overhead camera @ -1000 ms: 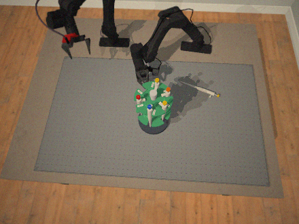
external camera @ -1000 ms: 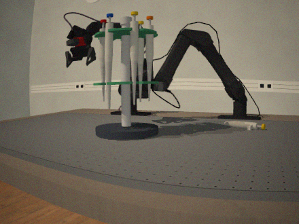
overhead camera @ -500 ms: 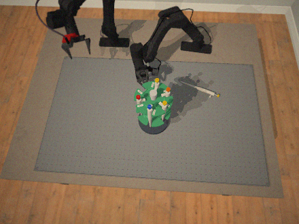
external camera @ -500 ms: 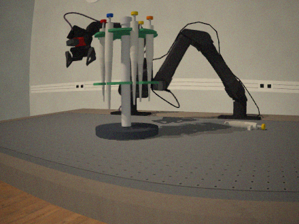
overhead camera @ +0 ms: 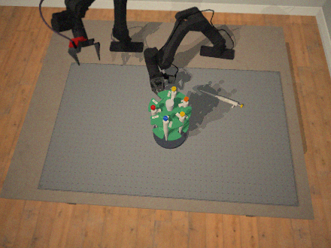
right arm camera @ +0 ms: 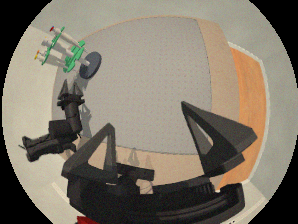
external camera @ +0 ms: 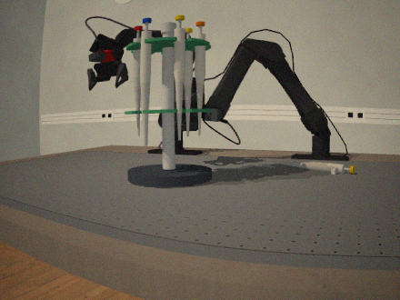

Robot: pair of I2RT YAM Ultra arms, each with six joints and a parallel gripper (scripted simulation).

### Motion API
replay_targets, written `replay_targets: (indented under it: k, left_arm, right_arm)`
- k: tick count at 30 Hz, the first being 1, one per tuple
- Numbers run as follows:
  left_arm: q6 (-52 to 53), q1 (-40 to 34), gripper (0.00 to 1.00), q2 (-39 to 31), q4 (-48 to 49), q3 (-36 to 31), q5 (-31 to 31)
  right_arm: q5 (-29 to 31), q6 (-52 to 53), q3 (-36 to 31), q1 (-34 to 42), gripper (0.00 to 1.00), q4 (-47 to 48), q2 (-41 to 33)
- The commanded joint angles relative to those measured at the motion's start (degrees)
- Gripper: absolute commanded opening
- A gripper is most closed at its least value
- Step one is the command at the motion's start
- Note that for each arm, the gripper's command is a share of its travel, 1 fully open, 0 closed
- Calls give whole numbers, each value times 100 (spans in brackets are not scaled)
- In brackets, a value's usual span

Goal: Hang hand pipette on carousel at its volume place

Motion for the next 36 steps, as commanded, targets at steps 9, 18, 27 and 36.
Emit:
replay_targets:
  k: [9,18,27,36]
  left_arm:
    - [86,171,49,31,-66,194,168]
    - [88,367,49,120,-111,302,364]
    - [81,517,49,168,-149,390,515]
    - [97,687,49,171,-186,514,684]
  right_arm:
    - [-133,-68,89,-54,100,77,-32]
    - [-133,-68,89,-54,100,77,-32]
    - [-133,-68,89,-54,100,77,-32]
    - [-133,-68,89,-54,100,77,-32]
